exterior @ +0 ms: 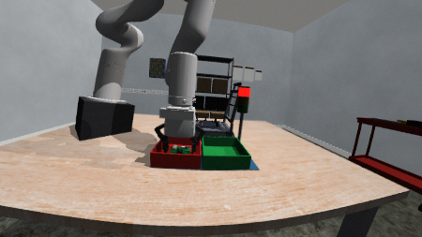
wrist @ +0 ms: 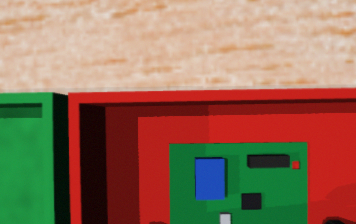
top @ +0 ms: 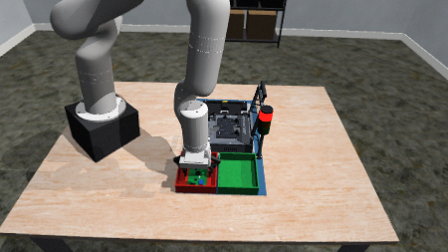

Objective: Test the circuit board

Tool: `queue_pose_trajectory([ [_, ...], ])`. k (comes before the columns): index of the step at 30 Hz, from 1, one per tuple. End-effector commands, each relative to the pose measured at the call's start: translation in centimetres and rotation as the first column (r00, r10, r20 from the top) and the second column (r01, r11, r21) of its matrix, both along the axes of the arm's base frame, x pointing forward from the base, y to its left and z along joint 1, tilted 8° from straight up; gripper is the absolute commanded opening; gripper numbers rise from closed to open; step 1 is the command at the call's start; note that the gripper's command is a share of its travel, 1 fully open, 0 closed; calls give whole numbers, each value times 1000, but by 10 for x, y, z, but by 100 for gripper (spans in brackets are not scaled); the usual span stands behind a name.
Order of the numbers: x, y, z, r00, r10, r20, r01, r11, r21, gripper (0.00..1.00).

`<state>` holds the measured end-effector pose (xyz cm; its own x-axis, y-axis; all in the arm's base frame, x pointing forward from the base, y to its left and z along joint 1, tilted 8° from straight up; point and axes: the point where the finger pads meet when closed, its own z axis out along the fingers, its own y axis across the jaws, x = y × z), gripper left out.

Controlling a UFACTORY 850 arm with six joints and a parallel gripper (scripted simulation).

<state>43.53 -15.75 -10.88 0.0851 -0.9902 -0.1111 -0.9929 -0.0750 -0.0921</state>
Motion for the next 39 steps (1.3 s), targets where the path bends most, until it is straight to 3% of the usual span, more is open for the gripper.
queue_pose_trajectory([
  [1,1,0,1,1000,0,1,0,1000,-1,100],
  [18,-2,-4,30,1000,0,1,0,1000,-1,100],
  [39,-8,-12,101,1000,0,1,0,1000,-1,100],
])
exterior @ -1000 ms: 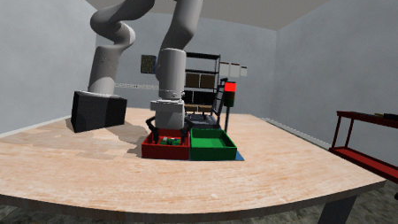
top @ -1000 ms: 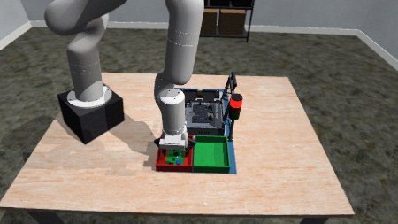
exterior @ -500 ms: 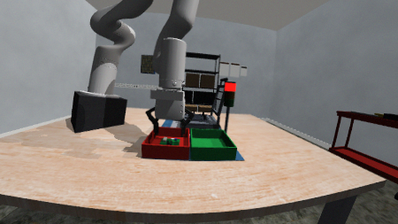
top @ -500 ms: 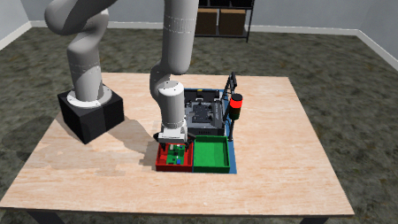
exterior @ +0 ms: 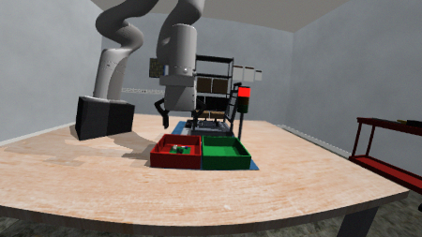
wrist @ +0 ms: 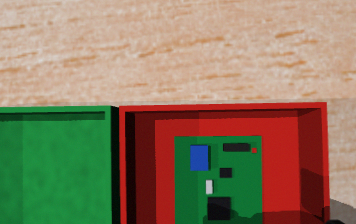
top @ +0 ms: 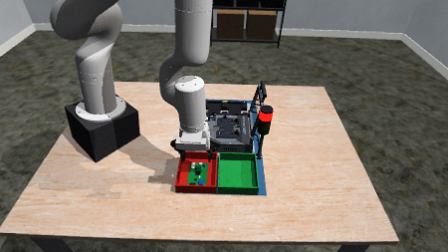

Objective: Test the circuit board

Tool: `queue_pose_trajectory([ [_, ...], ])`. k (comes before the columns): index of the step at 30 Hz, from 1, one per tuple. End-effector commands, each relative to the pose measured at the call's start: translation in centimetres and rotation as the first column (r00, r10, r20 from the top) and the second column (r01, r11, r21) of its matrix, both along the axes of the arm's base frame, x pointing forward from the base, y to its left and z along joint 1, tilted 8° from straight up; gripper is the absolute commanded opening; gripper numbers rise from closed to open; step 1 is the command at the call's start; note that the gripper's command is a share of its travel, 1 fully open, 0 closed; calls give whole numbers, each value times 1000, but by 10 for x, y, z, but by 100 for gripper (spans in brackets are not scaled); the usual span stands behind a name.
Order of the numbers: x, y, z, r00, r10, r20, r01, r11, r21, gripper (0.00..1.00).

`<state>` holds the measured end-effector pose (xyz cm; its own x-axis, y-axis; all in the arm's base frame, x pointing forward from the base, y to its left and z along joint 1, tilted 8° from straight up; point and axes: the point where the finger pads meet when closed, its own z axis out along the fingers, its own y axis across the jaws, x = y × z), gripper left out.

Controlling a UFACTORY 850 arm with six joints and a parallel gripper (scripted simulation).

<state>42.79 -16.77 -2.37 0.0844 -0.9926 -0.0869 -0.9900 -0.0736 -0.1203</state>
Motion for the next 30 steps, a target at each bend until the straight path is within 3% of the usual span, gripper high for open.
queue_pose_trajectory([
  [1,-1,-3,20,1000,4,-29,-3,1000,21,100],
  [11,-3,-6,47,1000,4,-29,-3,1000,21,100],
  [30,-4,-7,54,1000,4,-29,-3,1000,21,100],
])
